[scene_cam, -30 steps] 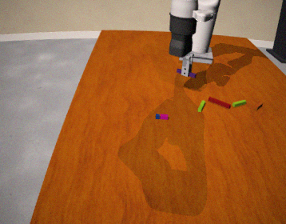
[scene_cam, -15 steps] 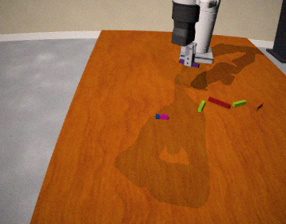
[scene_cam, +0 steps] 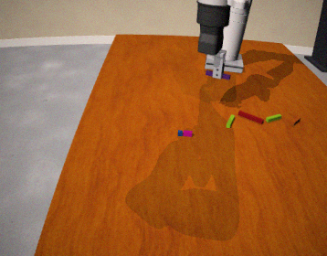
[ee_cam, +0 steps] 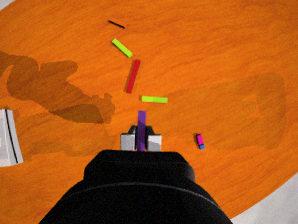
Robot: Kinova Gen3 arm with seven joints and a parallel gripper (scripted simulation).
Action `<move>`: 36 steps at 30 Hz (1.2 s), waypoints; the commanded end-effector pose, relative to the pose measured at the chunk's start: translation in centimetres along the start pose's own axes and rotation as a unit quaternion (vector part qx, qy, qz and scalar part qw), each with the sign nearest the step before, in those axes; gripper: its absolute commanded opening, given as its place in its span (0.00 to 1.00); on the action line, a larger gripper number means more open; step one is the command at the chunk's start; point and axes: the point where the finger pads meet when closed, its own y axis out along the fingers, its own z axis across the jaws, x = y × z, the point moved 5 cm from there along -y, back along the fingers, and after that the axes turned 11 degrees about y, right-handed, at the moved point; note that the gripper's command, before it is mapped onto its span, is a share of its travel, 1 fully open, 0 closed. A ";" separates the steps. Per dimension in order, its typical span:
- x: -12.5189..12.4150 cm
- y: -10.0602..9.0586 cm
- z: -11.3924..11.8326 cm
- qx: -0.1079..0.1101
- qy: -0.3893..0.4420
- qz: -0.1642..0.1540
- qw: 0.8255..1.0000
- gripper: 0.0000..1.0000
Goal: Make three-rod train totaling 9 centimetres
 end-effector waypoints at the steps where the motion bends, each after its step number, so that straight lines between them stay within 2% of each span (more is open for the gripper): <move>1: -0.7 0.1 2.8 0.003 -0.036 0.000 0.999 0.24; 6: -2.4 0.2 7.3 0.003 -0.125 -0.001 0.992 0.24; 9: -3.0 0.3 9.1 0.001 -0.161 -0.002 0.987 0.24; 16: -3.3 0.4 10.2 0.000 -0.181 -0.003 0.983 0.24; 31: -3.3 0.5 10.2 0.000 -0.182 -0.003 0.983 0.24; 36: -3.3 1.1 10.2 0.000 -0.183 -0.003 0.983 0.24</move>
